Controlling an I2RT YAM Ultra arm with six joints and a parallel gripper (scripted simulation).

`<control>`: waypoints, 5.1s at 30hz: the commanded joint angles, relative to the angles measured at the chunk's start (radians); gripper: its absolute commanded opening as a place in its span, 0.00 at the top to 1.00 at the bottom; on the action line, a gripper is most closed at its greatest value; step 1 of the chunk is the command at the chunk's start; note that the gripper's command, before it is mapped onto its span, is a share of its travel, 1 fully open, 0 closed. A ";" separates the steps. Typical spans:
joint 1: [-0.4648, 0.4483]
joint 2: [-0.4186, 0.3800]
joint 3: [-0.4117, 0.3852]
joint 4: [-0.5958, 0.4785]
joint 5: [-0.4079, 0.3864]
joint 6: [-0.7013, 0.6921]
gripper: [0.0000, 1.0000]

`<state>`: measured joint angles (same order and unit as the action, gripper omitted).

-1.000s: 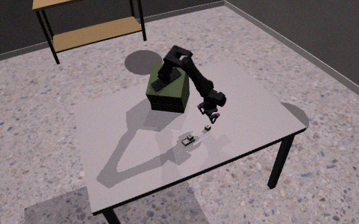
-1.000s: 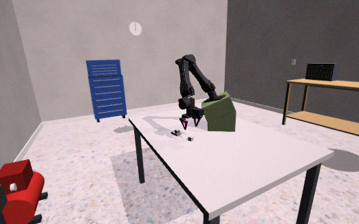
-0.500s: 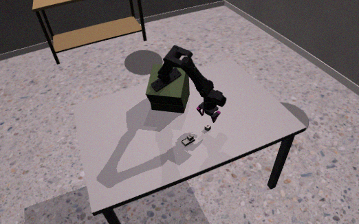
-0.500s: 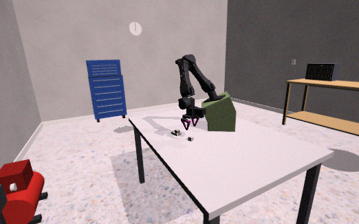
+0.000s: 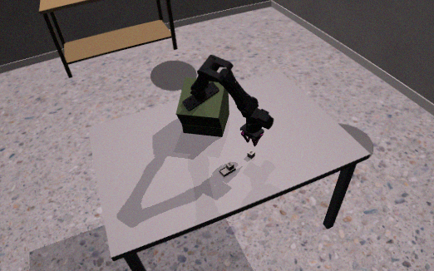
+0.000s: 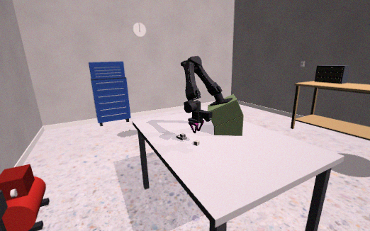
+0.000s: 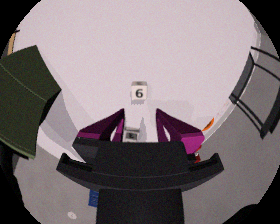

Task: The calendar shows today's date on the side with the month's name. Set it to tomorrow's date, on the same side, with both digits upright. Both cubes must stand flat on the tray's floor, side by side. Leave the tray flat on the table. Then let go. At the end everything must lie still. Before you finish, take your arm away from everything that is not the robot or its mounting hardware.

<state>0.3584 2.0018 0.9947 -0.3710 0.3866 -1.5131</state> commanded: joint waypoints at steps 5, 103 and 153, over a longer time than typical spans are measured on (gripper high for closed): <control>0.002 -0.003 0.000 0.001 -0.001 -0.001 0.55; -0.061 0.162 0.006 0.184 -0.014 -0.067 0.55; -0.057 0.168 0.021 0.175 -0.013 -0.064 0.55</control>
<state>0.2958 2.1746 1.0122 -0.1902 0.3813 -1.5776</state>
